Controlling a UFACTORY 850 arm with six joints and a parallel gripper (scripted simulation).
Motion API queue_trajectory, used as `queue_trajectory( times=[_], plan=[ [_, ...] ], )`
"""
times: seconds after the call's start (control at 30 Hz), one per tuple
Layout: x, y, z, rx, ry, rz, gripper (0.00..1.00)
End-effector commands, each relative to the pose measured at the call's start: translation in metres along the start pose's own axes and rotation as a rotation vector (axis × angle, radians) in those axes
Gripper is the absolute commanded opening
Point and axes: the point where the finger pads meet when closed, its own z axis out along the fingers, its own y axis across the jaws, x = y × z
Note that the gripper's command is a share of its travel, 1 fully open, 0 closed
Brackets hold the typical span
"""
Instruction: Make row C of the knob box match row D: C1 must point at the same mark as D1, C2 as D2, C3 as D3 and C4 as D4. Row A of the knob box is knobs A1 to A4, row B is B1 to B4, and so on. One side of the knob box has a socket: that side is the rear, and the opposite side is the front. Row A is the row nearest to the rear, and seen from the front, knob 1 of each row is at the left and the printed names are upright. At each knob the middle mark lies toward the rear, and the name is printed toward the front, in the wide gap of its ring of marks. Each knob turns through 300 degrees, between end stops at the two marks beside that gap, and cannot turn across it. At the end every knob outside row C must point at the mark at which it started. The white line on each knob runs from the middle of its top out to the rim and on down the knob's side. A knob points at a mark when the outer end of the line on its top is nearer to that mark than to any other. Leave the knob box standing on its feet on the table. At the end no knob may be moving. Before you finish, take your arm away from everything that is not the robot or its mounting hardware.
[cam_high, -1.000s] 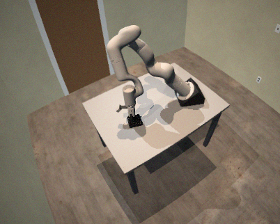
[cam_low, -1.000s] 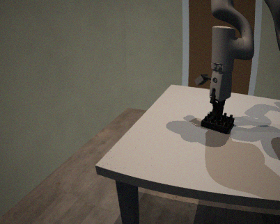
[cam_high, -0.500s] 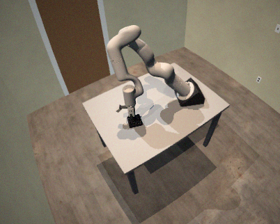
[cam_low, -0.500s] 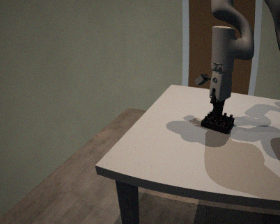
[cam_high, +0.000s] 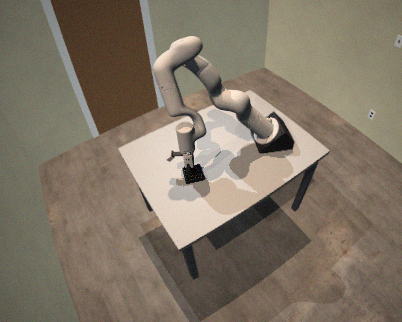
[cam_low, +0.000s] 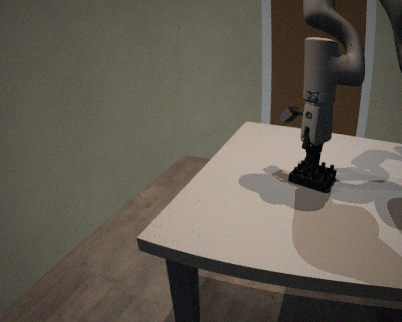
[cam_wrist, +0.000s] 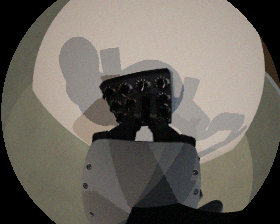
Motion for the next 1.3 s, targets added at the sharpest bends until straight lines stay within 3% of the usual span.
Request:
queue_trajectory(
  times=[0.0,0.5,1.27],
  plan=[
    [0.0005,-0.0003,-0.0003,0.001,0.001,0.0,0.08],
    [0.0005,-0.0003,-0.0003,0.001,0.001,-0.023,0.08],
    [0.0004,-0.0003,-0.0003,0.001,0.001,-0.429,0.08]
  ],
)
